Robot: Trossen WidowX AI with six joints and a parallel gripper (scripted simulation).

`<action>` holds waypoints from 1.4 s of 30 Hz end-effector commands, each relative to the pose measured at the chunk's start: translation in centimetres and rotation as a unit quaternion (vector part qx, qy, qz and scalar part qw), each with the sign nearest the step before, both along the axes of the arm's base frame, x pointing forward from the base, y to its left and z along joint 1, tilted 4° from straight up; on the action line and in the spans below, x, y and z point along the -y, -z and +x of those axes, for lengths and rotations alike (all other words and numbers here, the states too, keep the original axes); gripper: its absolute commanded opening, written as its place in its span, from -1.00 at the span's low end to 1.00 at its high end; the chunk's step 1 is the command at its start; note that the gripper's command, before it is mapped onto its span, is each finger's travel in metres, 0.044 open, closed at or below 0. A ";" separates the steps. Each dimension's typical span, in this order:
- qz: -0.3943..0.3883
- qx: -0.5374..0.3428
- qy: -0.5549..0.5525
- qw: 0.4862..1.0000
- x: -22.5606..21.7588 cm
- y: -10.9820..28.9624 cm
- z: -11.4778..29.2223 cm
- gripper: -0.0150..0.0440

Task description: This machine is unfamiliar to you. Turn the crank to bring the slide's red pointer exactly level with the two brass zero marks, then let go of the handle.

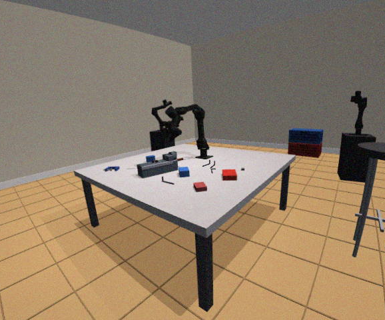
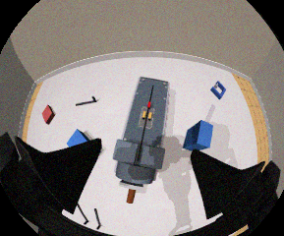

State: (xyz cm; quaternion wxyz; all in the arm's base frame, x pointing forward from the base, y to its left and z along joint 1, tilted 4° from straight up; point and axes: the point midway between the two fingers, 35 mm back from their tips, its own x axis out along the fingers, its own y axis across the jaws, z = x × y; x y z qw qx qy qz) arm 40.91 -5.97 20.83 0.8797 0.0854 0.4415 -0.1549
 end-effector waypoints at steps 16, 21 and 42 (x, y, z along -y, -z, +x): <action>0.018 -0.013 -0.022 1.000 2.4 4.9 2.3 1.00; 0.018 -0.013 -0.022 1.000 2.4 4.9 2.3 1.00; 0.017 -0.012 -0.020 1.000 2.3 1.5 2.4 1.00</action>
